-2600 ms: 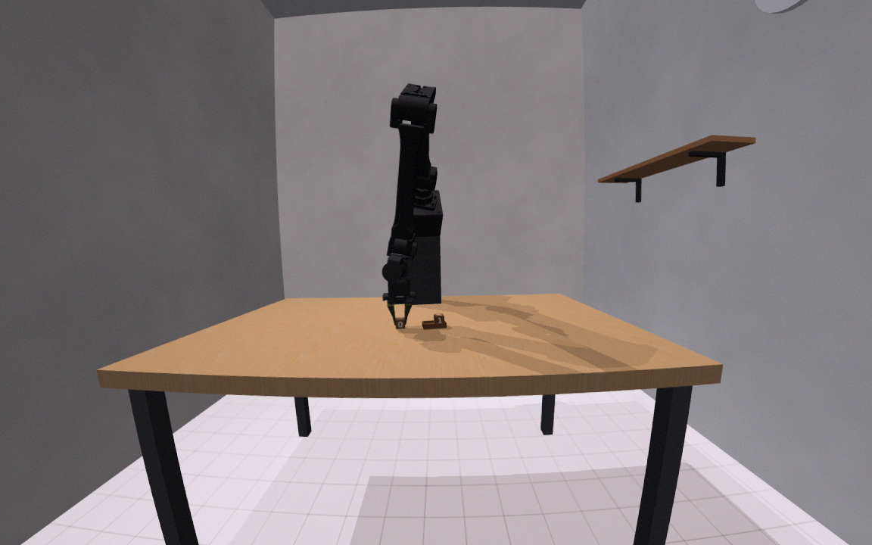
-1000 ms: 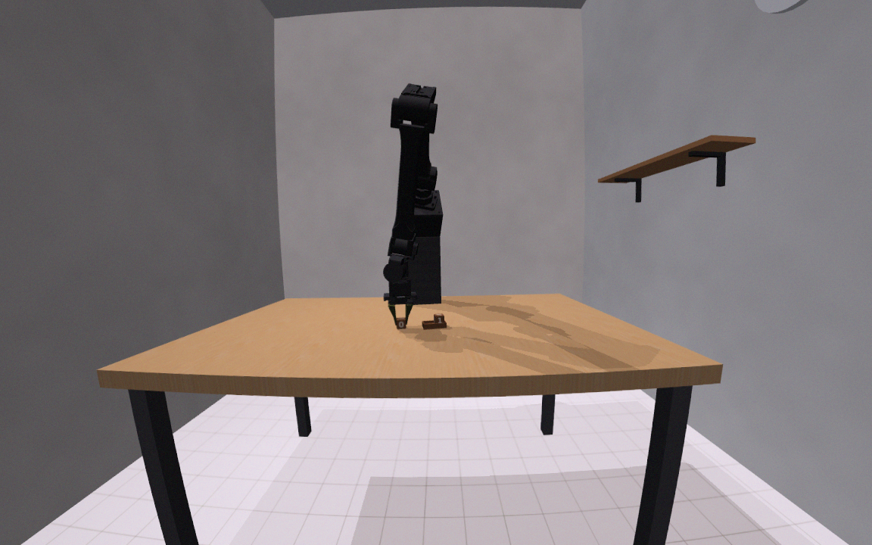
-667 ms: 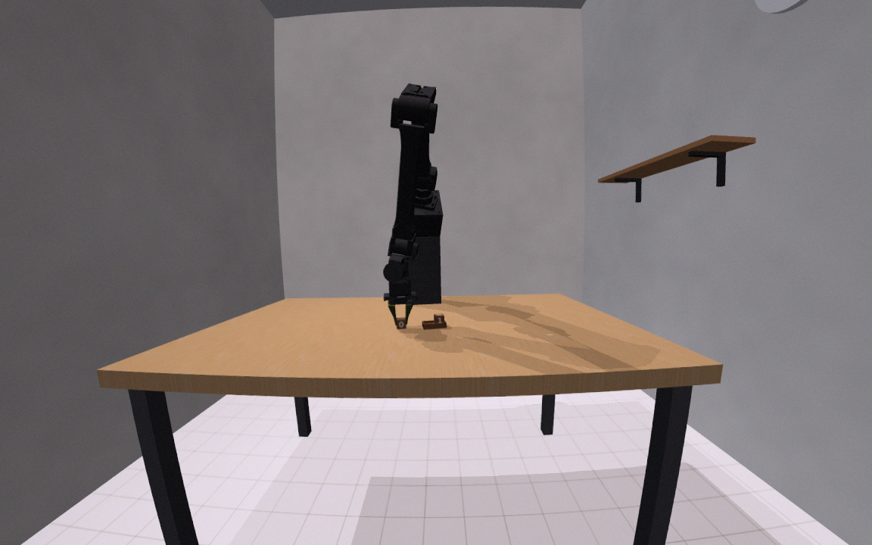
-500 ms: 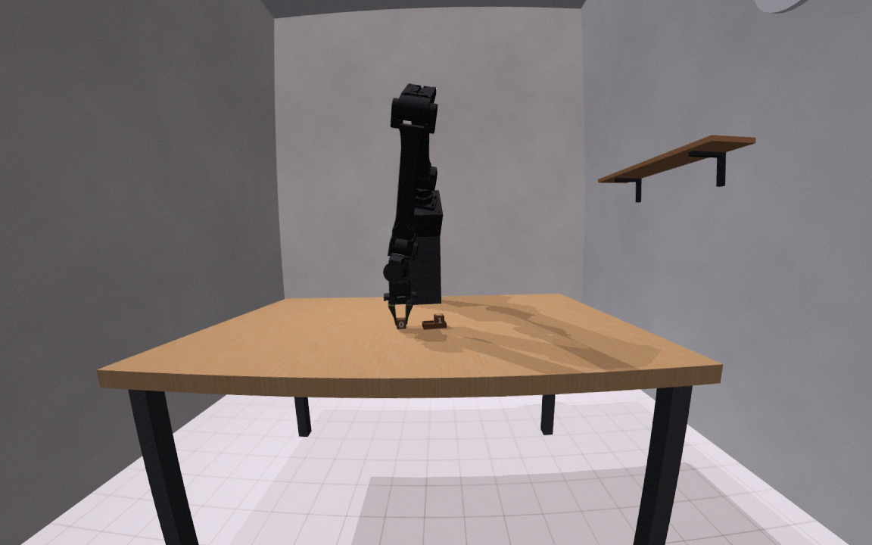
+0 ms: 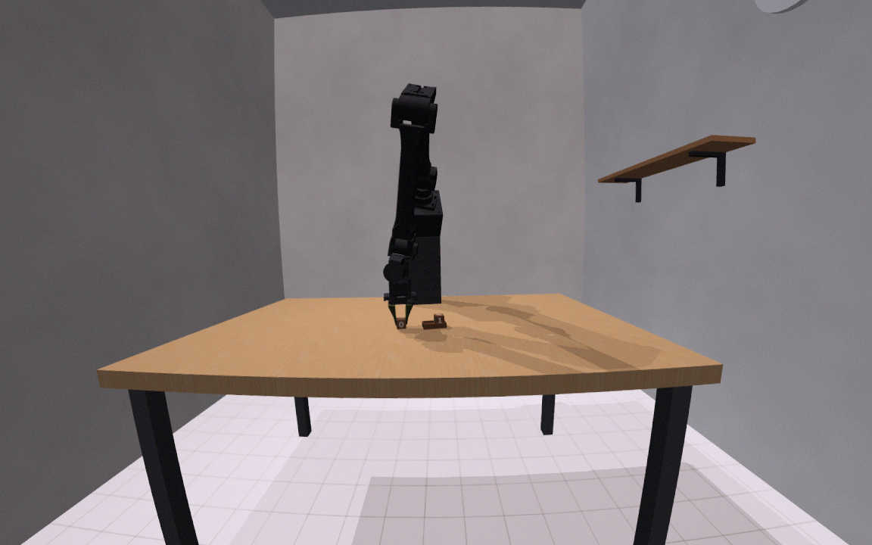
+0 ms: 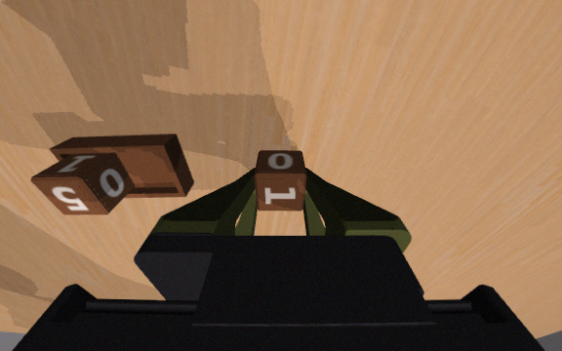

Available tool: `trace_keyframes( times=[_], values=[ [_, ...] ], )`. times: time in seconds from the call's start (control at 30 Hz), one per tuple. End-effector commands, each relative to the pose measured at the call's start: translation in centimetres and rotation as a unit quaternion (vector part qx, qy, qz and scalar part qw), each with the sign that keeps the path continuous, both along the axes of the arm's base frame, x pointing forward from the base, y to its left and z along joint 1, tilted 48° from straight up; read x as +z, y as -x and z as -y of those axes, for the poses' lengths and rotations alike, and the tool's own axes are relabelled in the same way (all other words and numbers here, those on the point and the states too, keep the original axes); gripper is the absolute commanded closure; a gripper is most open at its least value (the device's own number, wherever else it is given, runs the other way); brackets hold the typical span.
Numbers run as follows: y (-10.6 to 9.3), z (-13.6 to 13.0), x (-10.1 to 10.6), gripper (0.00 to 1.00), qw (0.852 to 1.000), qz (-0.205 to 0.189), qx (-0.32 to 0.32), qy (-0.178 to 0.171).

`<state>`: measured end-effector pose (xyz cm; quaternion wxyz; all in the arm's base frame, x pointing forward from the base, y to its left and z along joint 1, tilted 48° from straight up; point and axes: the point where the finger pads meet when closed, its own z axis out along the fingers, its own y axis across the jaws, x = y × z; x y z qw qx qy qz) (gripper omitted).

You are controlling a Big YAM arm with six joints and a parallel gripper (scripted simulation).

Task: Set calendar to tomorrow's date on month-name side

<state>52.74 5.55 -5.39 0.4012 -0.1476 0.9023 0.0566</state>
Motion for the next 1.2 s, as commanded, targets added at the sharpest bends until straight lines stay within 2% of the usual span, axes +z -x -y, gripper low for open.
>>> trace_keyframes(
  times=[0.0,1.17],
  values=[
    [-0.50,-0.30,1.57,0.74,1.000,0.011,-0.002,-0.004],
    [-0.58,-0.34,1.65,0.74,1.000,0.013,-0.001,-0.004]
  ],
)
